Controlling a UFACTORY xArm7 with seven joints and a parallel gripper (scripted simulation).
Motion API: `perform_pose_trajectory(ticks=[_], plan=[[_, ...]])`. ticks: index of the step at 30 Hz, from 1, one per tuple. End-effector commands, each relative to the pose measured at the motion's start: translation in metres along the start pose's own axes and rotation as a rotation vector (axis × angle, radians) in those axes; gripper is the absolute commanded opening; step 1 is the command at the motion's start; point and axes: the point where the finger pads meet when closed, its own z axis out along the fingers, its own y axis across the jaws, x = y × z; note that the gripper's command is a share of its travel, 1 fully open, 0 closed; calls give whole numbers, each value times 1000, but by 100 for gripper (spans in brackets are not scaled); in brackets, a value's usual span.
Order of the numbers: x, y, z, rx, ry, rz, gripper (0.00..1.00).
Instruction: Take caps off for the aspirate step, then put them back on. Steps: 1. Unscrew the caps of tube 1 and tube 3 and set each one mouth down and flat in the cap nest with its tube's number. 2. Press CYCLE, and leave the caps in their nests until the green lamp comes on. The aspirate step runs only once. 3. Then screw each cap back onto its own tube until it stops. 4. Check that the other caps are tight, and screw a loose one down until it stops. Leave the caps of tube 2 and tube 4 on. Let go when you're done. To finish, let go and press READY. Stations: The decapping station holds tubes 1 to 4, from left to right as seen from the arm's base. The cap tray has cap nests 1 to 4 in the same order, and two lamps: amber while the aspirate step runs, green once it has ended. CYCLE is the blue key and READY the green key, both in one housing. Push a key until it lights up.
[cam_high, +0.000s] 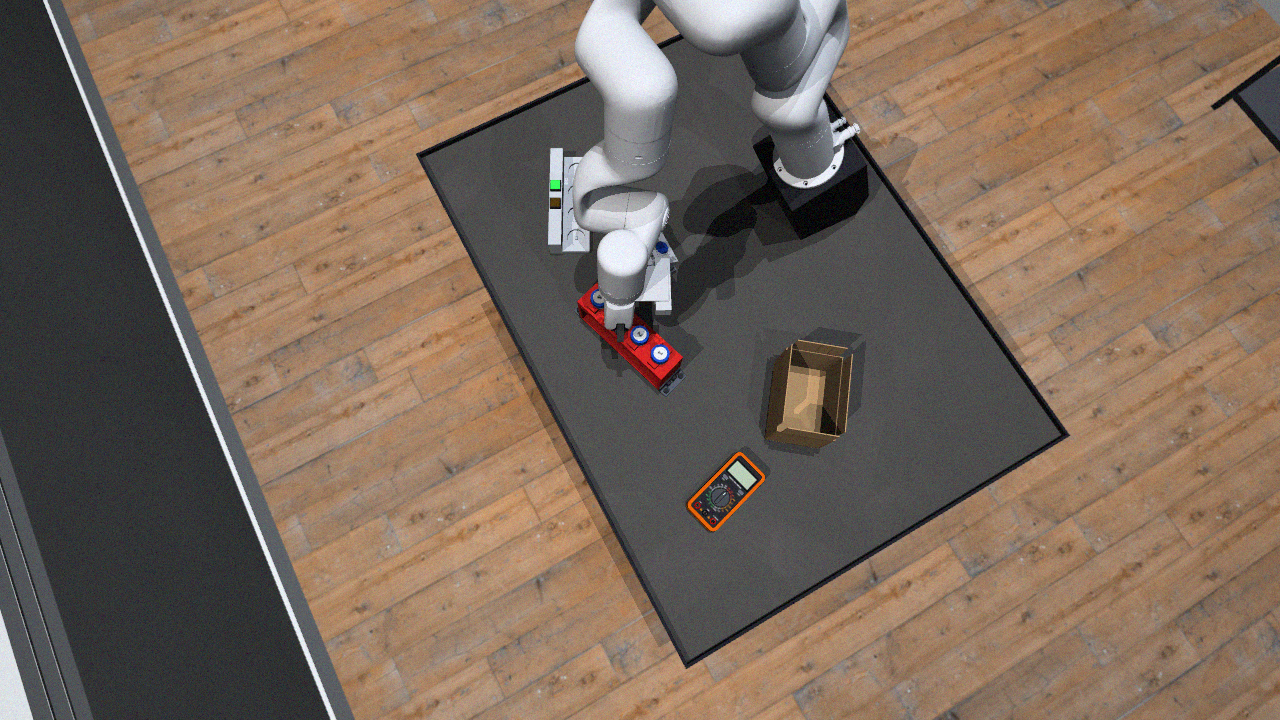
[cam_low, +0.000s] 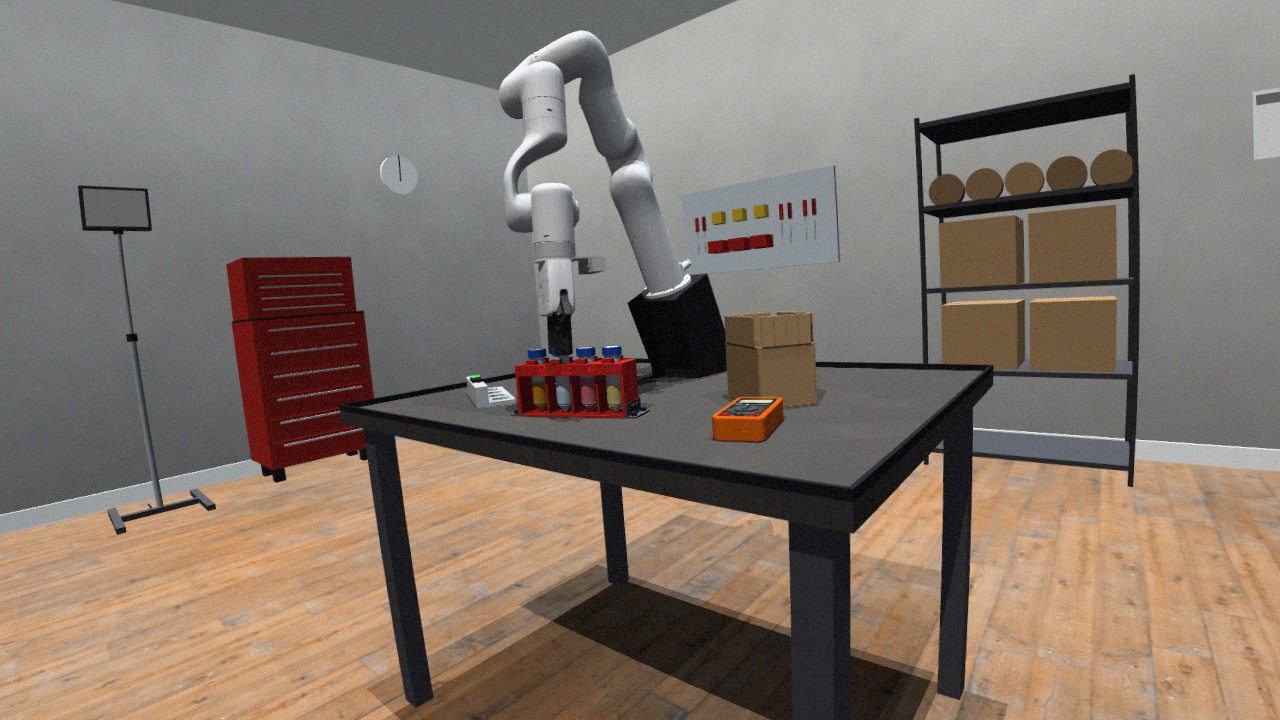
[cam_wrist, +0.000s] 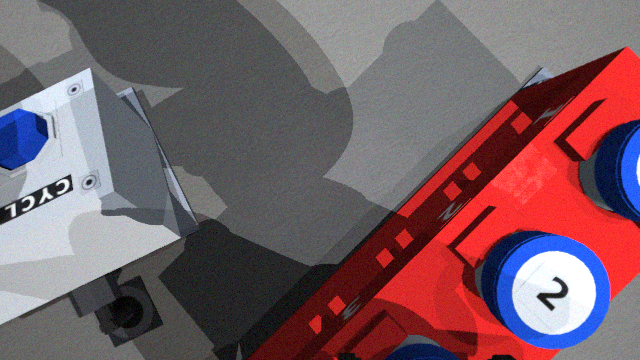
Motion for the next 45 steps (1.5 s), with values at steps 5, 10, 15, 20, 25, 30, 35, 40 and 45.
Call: perform_pose_trajectory(ticks=[5,10,15,20,25,30,35,40,45], plan=[[-1,1,-1,3,24,-5,0],[-1,1,-1,3,24,-5,0],[-1,1,-1,4,24,95,0],[-1,1,-1,6,23,245,0],[-1,1,0,8,23,495,0],[-1,1,0,11,22,745,0],[-1,1,0,13,21,895,0],[-1,1,0,16,20,1145,0],[-1,1,0,19,18,1395,0]])
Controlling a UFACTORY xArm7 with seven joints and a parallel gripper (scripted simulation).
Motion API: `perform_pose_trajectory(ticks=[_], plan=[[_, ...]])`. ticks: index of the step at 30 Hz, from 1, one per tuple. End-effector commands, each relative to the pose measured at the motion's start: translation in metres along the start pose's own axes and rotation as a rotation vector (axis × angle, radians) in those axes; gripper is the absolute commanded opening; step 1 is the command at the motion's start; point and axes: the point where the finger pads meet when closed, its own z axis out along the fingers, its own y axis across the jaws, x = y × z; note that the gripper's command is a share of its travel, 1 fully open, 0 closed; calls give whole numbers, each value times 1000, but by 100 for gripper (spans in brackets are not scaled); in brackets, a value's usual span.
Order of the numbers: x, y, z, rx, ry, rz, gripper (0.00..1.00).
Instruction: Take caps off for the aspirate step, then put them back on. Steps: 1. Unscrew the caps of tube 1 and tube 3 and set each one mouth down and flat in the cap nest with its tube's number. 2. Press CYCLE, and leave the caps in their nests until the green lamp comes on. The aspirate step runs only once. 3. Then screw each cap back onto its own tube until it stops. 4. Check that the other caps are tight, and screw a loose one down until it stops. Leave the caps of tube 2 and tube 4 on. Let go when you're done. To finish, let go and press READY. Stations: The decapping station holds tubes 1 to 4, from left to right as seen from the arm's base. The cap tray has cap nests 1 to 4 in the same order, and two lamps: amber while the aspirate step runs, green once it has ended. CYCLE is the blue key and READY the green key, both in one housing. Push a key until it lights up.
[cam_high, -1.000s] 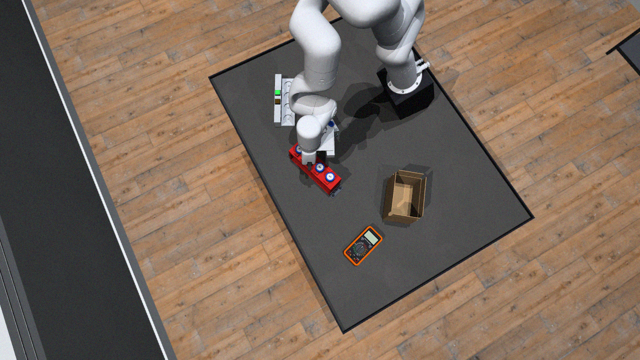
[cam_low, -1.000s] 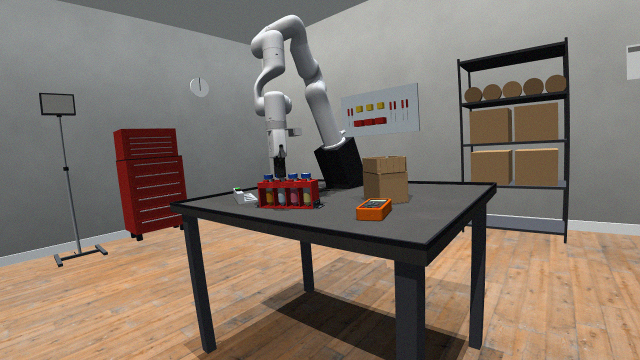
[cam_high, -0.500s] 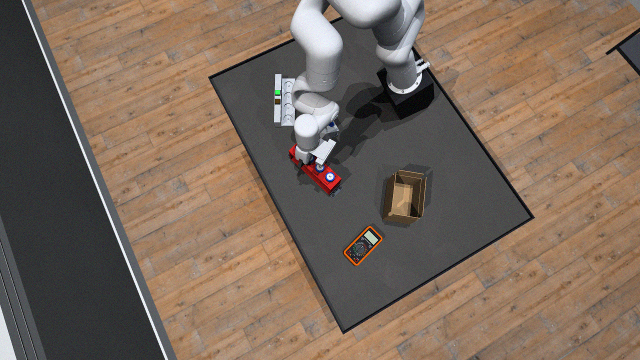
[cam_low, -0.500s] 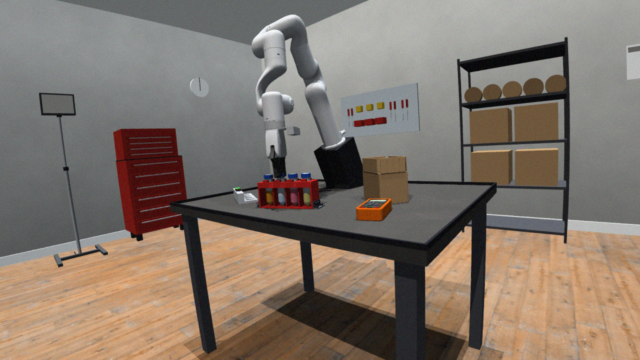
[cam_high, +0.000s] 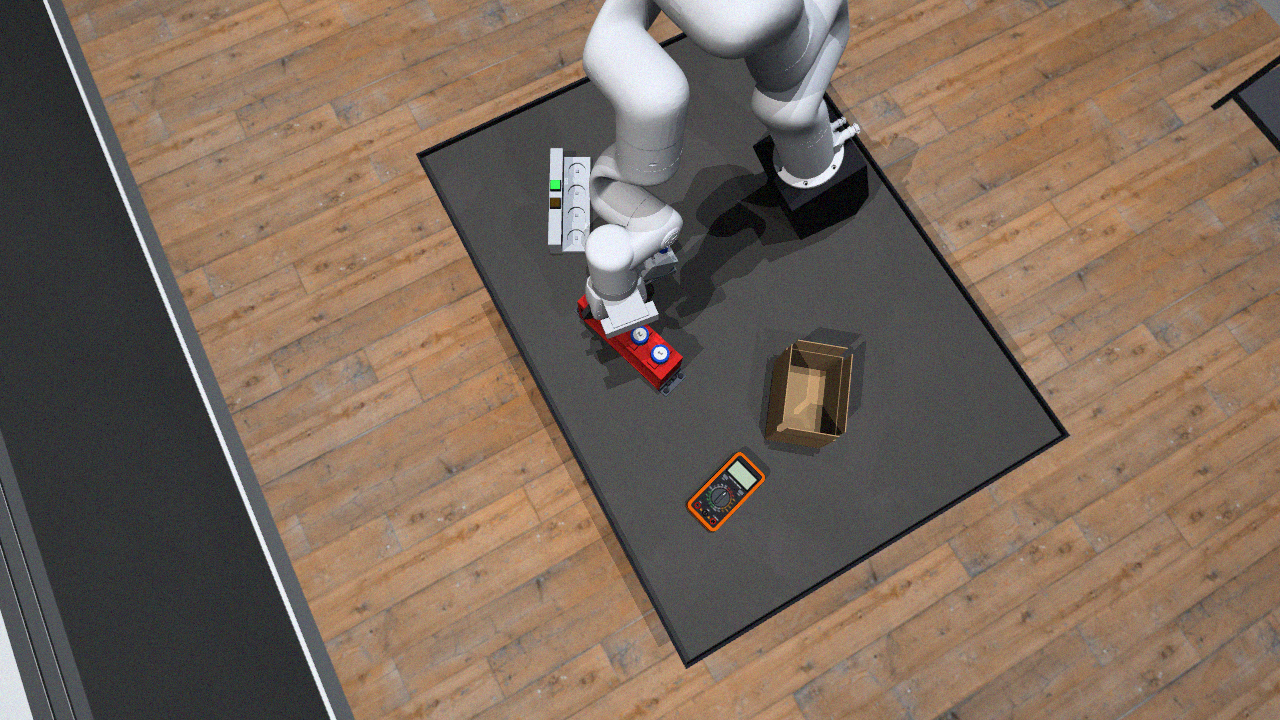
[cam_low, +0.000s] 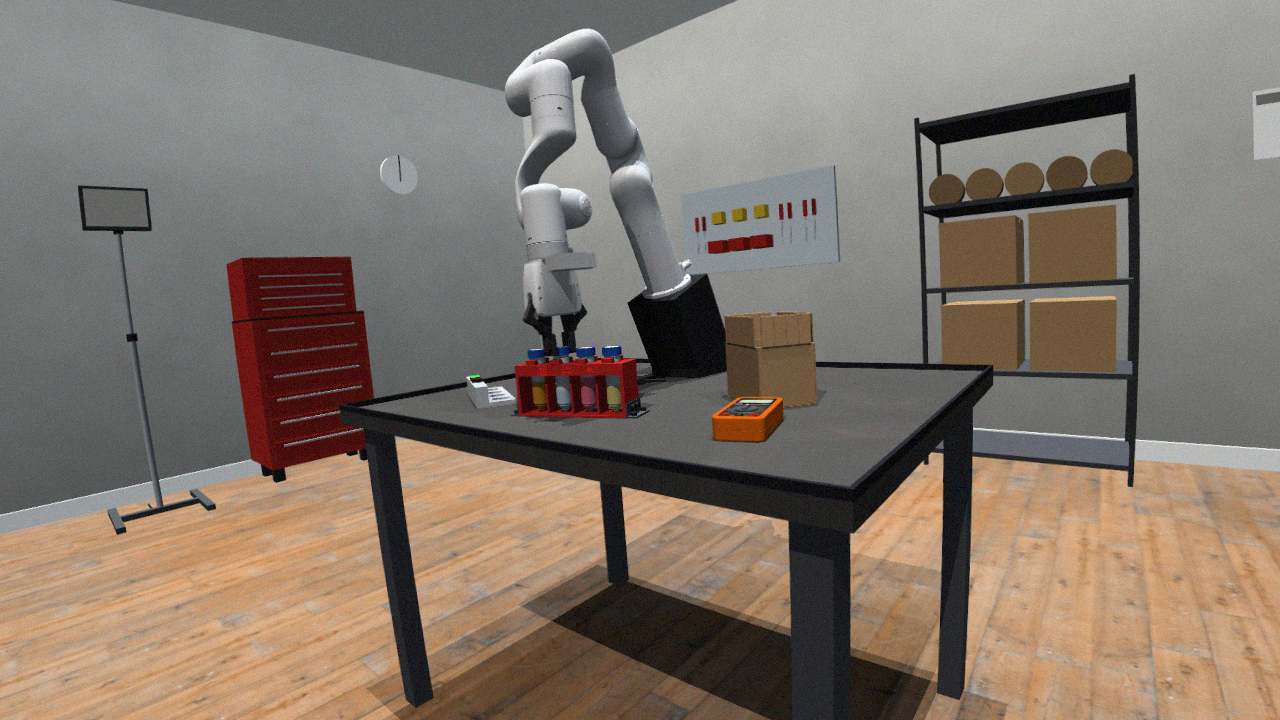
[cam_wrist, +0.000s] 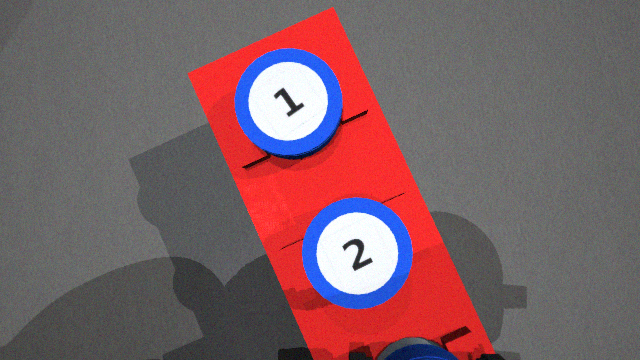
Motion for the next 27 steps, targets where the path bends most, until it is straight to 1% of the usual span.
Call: perform_pose_trajectory(ticks=[1,4,10,11,23,27], plan=[[2,1,0,-31,-39,230,0],[2,1,0,-34,-37,351,0],[2,1,0,-34,-37,351,0],[2,1,0,-34,-37,351,46],[2,1,0,-34,-37,350,46],[2,1,-1,-31,-40,190,46]])
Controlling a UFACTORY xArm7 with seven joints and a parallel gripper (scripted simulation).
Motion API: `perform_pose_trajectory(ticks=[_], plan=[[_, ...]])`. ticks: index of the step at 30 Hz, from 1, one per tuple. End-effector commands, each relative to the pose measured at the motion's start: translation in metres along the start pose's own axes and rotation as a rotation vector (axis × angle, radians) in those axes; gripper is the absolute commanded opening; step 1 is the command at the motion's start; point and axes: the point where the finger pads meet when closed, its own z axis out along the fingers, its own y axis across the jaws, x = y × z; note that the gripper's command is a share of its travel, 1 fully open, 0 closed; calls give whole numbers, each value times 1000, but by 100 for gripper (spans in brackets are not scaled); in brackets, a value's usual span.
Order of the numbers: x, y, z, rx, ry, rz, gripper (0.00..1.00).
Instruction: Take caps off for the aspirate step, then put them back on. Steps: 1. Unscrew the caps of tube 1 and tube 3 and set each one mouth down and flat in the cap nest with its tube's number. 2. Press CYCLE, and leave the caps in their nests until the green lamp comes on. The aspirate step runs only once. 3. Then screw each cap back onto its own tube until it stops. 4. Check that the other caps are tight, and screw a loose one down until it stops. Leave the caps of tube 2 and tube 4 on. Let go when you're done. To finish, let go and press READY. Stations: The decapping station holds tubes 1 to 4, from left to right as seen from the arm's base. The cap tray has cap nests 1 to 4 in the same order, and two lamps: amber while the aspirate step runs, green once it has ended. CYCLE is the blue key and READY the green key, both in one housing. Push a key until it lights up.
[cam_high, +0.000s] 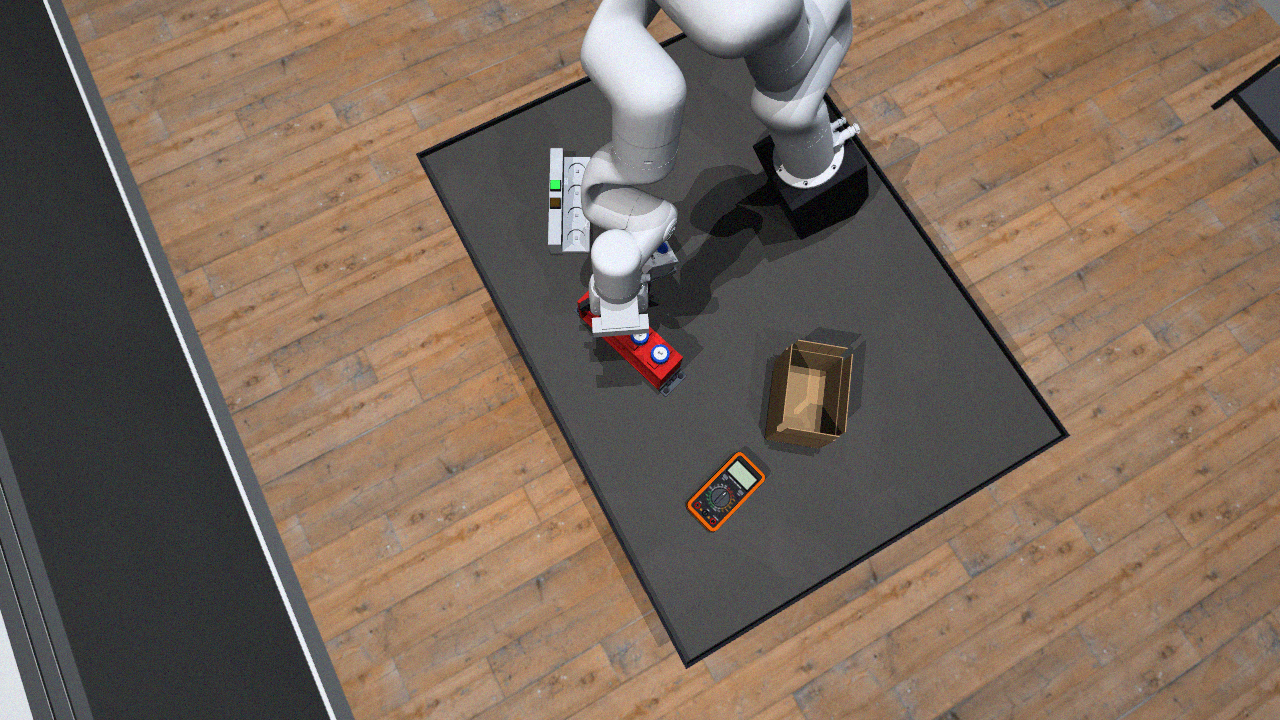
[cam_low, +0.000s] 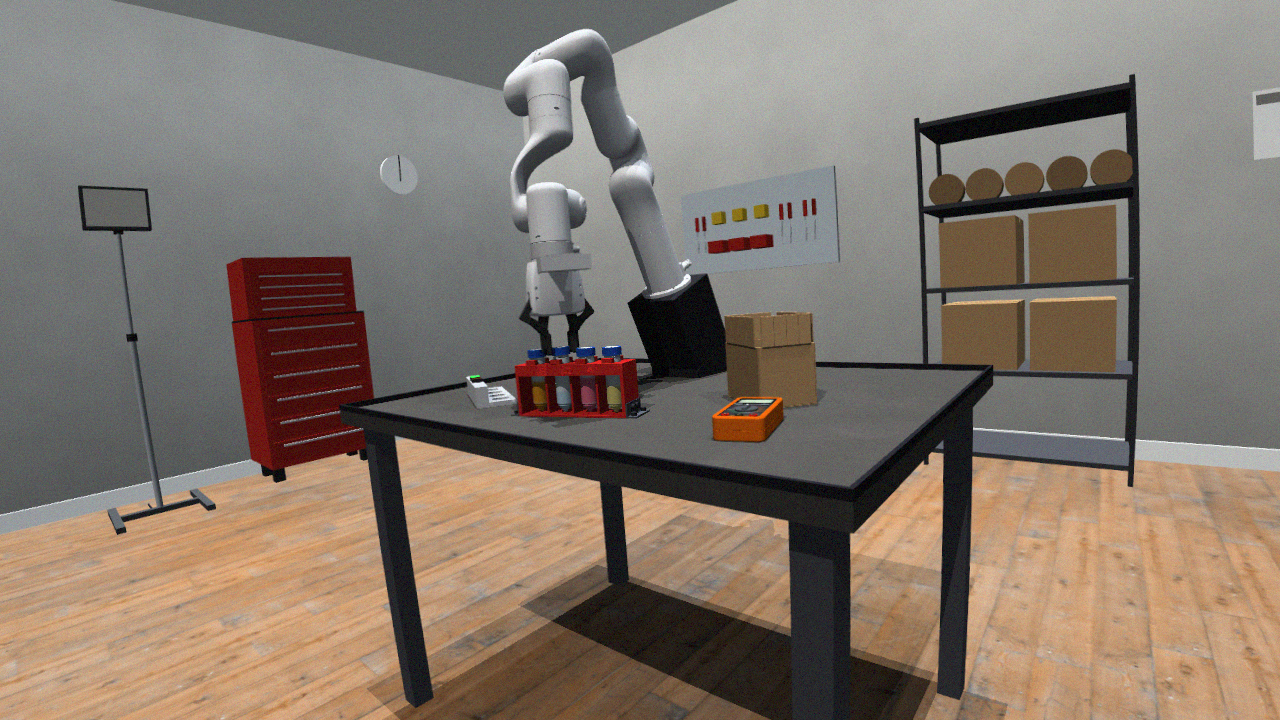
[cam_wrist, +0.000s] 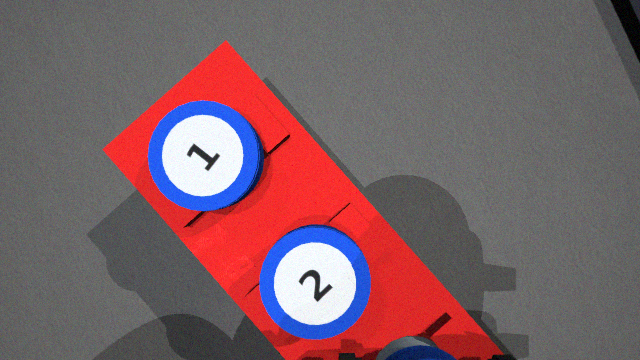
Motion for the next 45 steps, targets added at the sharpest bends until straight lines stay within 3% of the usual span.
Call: perform_pose_trajectory(ticks=[1,39,45], plan=[[1,1,0,-10,-3,-147,46],[1,1,0,-6,-9,-1507,46],[1,1,0,-6,-9,-1518,46]])
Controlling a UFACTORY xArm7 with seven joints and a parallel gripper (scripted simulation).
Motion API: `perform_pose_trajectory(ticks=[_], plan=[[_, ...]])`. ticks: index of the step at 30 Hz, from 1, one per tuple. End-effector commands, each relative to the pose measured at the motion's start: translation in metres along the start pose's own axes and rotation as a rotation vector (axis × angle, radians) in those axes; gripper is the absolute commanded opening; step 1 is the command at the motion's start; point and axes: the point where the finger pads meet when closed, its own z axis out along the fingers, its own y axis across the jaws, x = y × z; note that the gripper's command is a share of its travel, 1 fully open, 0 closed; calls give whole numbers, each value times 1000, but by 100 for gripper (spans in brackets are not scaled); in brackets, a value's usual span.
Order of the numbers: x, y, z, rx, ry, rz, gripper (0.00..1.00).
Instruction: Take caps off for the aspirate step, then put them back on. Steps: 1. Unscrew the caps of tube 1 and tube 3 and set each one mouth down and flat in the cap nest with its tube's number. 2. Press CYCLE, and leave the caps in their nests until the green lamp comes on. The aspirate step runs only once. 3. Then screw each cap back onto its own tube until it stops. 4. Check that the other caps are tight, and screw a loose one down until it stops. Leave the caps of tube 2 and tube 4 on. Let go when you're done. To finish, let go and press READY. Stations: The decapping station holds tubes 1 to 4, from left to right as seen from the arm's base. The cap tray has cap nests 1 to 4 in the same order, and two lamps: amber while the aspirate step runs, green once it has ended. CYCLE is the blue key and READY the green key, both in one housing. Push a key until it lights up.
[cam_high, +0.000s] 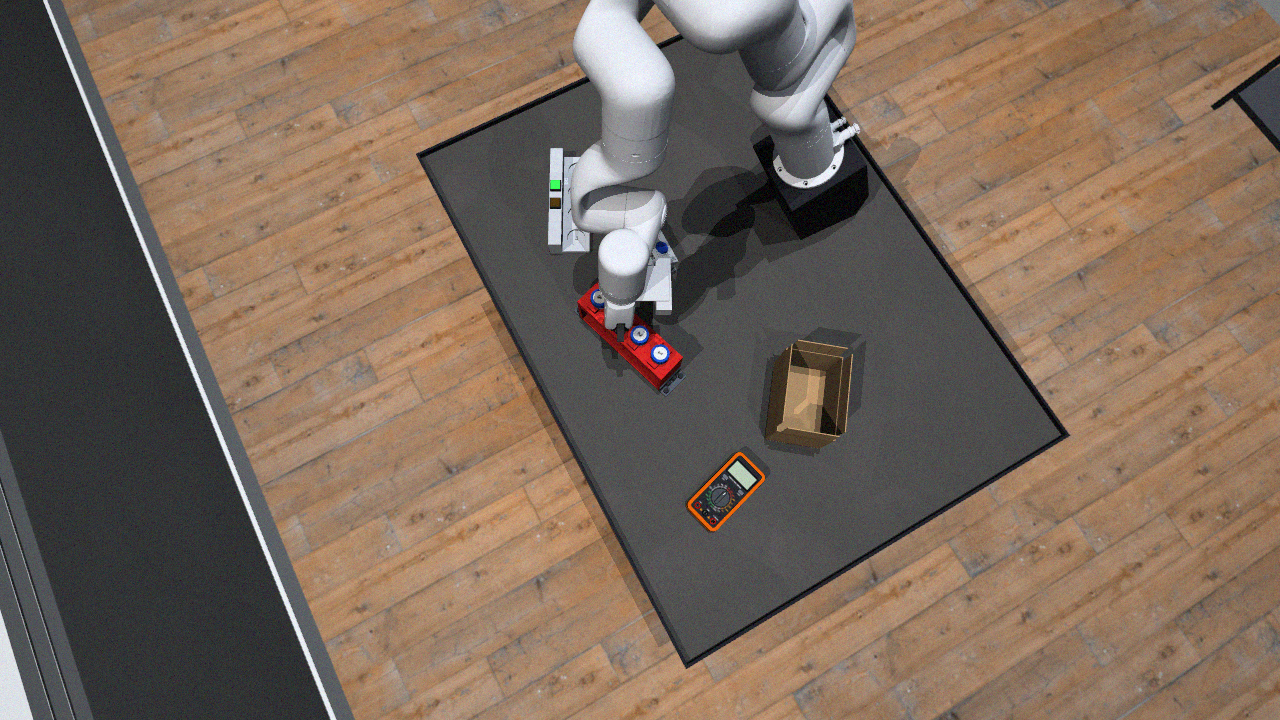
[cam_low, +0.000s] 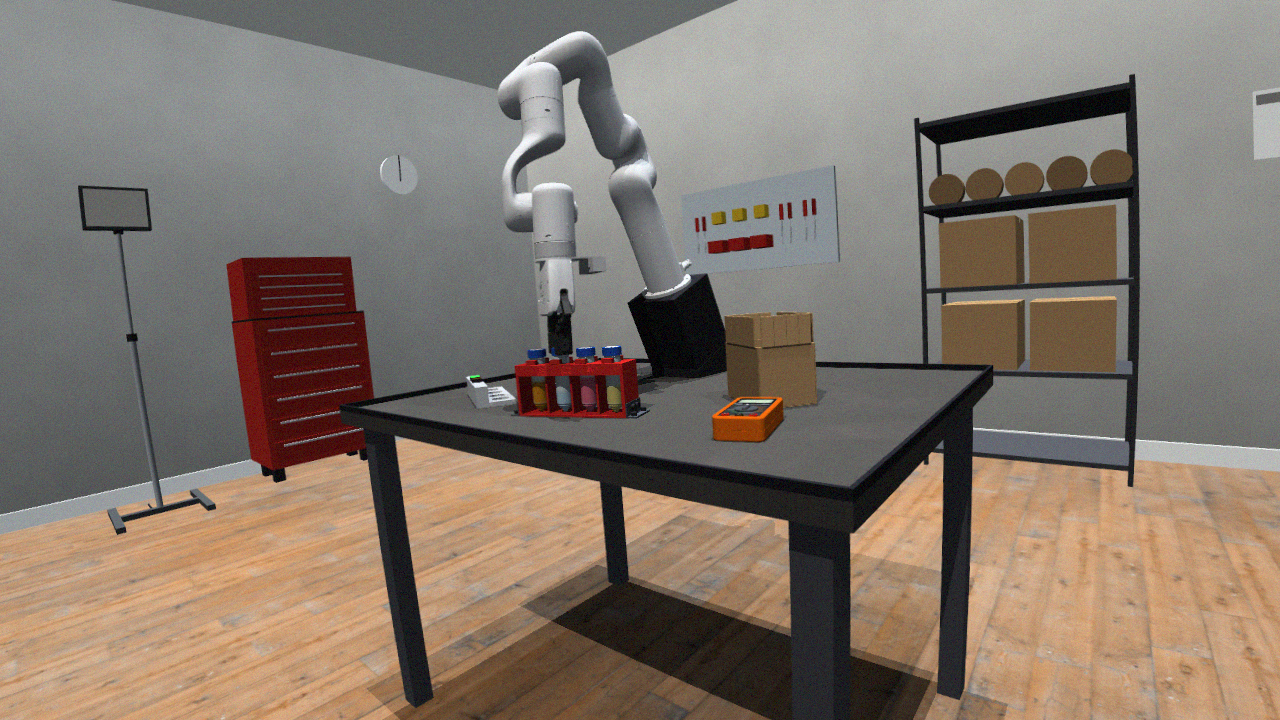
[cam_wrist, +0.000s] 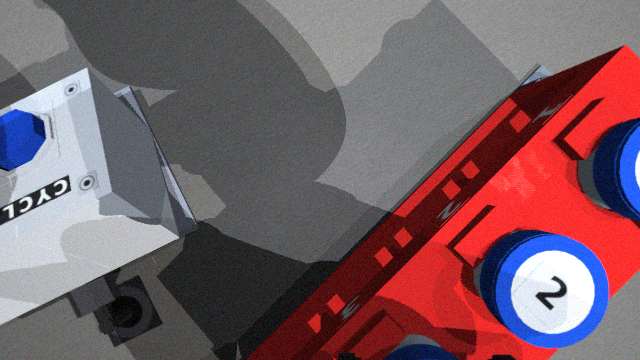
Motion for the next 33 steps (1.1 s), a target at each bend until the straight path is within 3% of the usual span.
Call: perform_pose_trajectory(ticks=[1,2,3,15,19,33], plan=[[-1,1,-1,6,31,-9,46],[-1,1,-1,6,31,-9,46],[-1,1,-1,6,31,-9,0],[-1,1,-1,6,30,-9,0],[-1,1,-1,7,30,91,0],[-1,1,0,17,27,791,0]])
